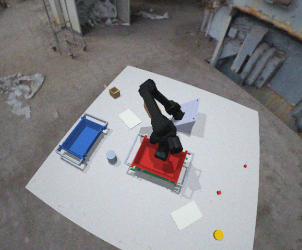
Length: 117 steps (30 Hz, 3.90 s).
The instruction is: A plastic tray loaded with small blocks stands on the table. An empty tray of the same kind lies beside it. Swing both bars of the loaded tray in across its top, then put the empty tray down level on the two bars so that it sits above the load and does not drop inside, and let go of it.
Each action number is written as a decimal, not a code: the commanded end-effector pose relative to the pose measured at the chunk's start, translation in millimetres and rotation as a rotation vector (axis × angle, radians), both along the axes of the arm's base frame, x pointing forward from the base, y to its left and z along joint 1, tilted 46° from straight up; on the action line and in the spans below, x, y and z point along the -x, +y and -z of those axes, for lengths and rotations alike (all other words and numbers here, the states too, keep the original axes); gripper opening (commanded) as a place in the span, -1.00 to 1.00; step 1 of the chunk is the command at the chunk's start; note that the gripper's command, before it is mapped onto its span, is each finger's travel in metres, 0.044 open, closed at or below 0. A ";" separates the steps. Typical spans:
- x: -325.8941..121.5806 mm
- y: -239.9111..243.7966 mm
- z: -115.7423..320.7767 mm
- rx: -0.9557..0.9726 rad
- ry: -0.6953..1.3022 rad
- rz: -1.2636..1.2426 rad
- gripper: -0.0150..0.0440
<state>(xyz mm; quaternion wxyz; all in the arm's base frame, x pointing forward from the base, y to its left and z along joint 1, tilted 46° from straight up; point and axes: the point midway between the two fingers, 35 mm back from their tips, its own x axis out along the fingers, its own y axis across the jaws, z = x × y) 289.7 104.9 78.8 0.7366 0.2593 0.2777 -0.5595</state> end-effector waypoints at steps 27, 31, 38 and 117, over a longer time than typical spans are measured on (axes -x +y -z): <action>4.2 -7.7 11.7 0.002 0.032 0.010 -0.49; 4.2 -7.7 11.7 0.002 0.032 0.010 -0.49; 4.2 -7.7 11.7 0.002 0.032 0.010 -0.49; 4.8 -11.8 18.1 0.002 0.032 0.010 -0.49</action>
